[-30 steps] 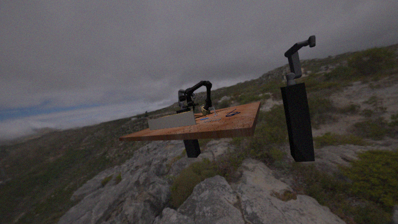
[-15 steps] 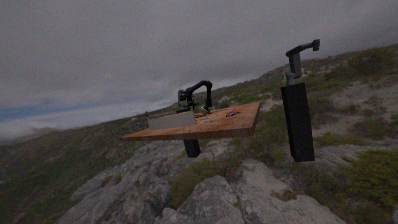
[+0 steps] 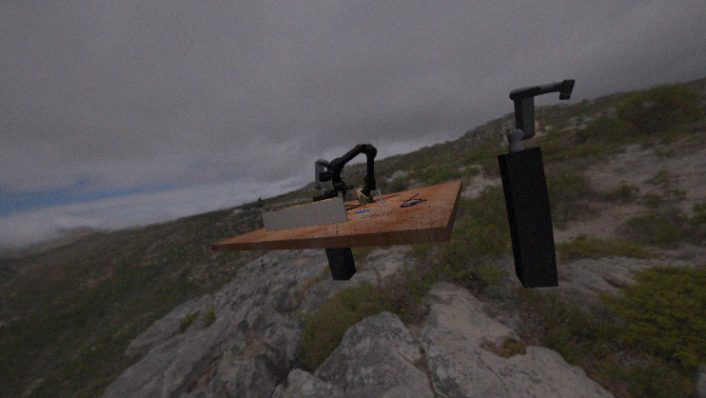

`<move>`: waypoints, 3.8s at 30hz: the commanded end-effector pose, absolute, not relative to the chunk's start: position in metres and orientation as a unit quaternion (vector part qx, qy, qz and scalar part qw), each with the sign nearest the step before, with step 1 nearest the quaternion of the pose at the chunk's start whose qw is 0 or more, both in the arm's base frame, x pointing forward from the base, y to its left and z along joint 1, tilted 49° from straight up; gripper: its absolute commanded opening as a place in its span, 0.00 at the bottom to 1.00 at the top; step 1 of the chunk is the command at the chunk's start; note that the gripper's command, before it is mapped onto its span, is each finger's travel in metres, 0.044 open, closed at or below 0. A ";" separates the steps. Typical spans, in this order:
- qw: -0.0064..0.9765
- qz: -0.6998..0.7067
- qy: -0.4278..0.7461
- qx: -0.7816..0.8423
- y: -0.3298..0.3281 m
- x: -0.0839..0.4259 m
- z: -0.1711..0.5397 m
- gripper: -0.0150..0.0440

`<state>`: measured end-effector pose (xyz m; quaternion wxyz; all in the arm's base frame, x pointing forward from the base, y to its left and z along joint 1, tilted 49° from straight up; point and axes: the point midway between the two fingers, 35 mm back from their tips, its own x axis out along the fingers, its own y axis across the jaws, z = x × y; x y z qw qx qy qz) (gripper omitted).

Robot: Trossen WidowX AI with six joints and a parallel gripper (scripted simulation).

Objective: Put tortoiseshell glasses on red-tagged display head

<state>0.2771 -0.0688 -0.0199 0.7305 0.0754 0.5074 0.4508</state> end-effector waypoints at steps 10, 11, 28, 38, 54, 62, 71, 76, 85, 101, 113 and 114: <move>0.730 0.451 0.507 0.079 -0.050 0.278 -0.035 0.49; 0.730 0.452 0.507 0.079 -0.049 0.278 -0.036 0.49; 0.730 0.452 0.507 0.076 -0.040 0.279 -0.044 0.41; 0.730 0.452 0.507 0.076 -0.040 0.279 -0.044 0.30; 0.730 0.451 0.508 0.076 -0.061 0.280 -0.028 0.25; 0.730 0.450 0.509 0.077 -0.096 0.277 0.002 0.25; 0.729 0.451 0.508 0.078 -0.116 0.275 0.020 0.25; 0.731 0.434 0.518 0.092 -0.116 0.276 0.025 0.25; 0.737 0.342 0.559 0.167 -0.113 0.277 0.054 0.25; 0.724 0.170 0.590 0.312 -0.104 0.272 0.103 0.25; 0.694 0.047 0.579 0.426 -0.093 0.265 0.137 0.25; 0.690 0.038 0.577 0.435 -0.092 0.264 0.139 0.25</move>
